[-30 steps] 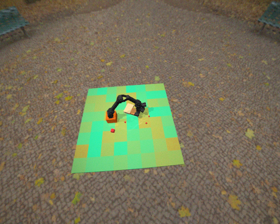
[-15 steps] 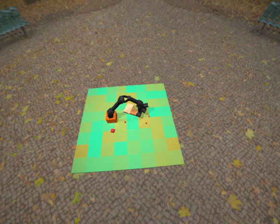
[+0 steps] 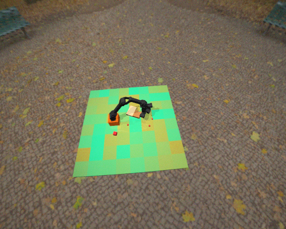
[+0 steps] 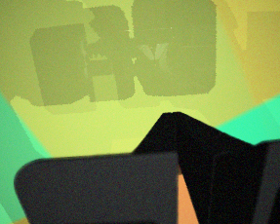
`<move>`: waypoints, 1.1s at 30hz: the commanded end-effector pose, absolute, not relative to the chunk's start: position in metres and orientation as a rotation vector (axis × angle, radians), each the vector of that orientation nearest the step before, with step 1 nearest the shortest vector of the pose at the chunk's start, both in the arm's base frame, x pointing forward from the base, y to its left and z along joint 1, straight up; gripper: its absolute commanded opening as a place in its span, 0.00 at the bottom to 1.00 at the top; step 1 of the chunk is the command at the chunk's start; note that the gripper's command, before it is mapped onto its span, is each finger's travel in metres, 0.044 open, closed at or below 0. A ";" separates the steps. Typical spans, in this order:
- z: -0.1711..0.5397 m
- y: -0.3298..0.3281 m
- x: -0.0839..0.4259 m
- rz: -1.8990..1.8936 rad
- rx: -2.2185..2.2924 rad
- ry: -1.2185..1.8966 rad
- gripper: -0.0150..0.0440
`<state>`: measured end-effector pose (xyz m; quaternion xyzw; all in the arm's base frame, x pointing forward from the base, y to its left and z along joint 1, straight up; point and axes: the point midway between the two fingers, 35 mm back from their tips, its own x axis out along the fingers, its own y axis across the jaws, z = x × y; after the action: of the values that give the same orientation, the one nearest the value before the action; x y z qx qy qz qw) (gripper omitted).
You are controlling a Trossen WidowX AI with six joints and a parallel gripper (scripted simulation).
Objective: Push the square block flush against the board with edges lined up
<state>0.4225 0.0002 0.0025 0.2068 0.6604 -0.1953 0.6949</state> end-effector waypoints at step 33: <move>0.003 0.101 0.382 0.381 -0.382 1.495 0.25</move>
<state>0.3864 0.0952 0.0039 -0.1440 0.6761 0.1461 0.7076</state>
